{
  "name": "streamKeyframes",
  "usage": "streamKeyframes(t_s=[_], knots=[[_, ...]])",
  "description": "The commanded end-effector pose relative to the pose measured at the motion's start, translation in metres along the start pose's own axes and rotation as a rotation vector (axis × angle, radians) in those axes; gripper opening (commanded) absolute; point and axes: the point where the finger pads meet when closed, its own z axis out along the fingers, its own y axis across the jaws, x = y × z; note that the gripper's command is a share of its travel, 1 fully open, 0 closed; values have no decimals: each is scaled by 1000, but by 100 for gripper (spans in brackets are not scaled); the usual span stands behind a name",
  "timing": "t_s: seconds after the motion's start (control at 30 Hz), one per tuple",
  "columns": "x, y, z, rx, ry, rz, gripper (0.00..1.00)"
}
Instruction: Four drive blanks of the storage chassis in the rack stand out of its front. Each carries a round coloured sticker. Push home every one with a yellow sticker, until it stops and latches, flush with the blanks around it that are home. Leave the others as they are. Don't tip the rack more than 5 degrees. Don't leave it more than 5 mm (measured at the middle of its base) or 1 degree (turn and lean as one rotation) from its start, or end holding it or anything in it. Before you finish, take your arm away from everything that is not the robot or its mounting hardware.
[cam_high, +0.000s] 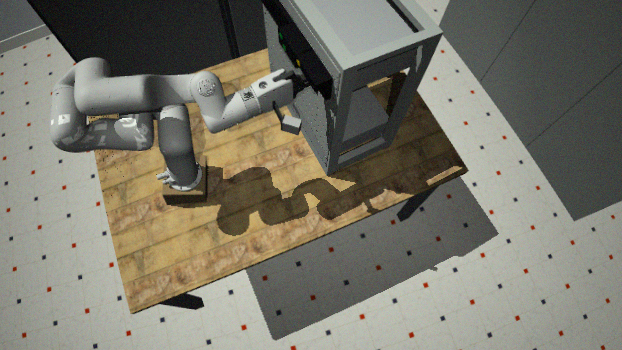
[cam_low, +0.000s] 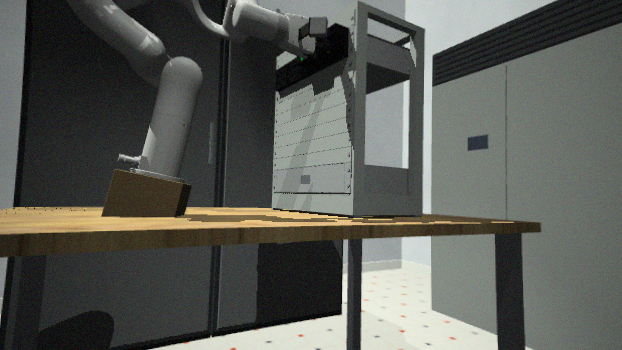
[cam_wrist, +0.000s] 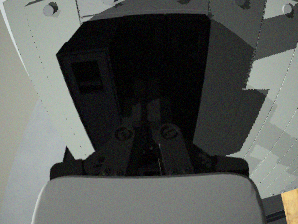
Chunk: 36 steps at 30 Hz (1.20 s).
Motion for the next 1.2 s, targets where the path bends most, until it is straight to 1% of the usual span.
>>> streamKeyframes(t_s=[0.0, 0.03, 0.1, 0.33, 0.5, 0.6, 0.8, 0.87, 1.0, 1.17], knots=[[0, -2, -19, 3, 0, -1, 0], [0, -2, -24, 3, 0, -1, 0], [0, -2, -24, 3, 0, -1, 0], [0, -2, -65, 3, 0, -1, 0], [0, -2, -84, 3, 0, -1, 0], [0, -2, -89, 3, 0, -1, 0], [0, -2, -89, 3, 0, -1, 0], [-1, -7, -91, 3, 0, -1, 0], [-3, -24, -99, 3, 0, -1, 0], [-3, -26, -98, 3, 0, -1, 0]])
